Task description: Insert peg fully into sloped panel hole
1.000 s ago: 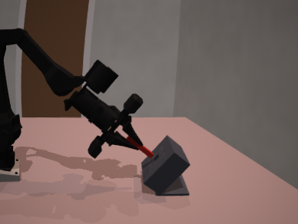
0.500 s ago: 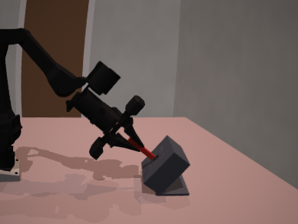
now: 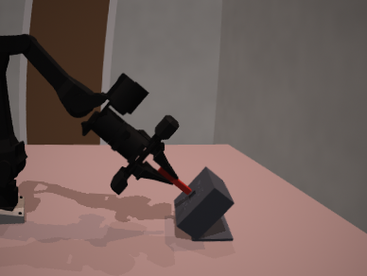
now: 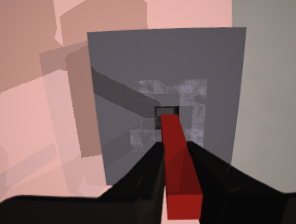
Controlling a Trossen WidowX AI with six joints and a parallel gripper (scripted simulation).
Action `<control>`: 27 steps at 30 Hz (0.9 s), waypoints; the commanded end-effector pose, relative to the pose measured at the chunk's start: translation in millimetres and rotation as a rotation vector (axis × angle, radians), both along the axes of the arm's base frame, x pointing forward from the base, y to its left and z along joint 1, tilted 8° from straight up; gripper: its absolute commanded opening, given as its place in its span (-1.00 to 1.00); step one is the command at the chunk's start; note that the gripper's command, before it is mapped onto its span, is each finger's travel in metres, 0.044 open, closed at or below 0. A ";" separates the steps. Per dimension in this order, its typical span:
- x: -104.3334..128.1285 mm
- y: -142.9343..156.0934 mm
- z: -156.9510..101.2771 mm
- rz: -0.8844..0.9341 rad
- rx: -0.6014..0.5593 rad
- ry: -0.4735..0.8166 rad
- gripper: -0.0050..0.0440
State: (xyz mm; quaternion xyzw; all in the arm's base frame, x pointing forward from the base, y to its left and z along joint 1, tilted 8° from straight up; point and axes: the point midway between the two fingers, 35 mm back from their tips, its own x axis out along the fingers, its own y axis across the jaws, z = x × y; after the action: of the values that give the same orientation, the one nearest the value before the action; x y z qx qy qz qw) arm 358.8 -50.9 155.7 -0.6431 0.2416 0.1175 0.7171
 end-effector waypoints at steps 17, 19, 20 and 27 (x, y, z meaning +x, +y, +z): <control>0.2 -0.2 4.5 0.001 -0.007 -0.027 -0.80; 2.5 -0.5 3.6 0.001 -0.007 -0.027 -0.80; 4.0 -0.8 3.1 0.001 -0.007 -0.027 -0.80; 10.3 -1.9 1.7 0.001 -0.007 -0.027 -0.80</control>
State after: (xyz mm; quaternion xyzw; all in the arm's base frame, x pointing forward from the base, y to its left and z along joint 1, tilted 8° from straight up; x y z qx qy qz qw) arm 363.1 -51.7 147.7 -0.6432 0.2414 0.1169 0.7172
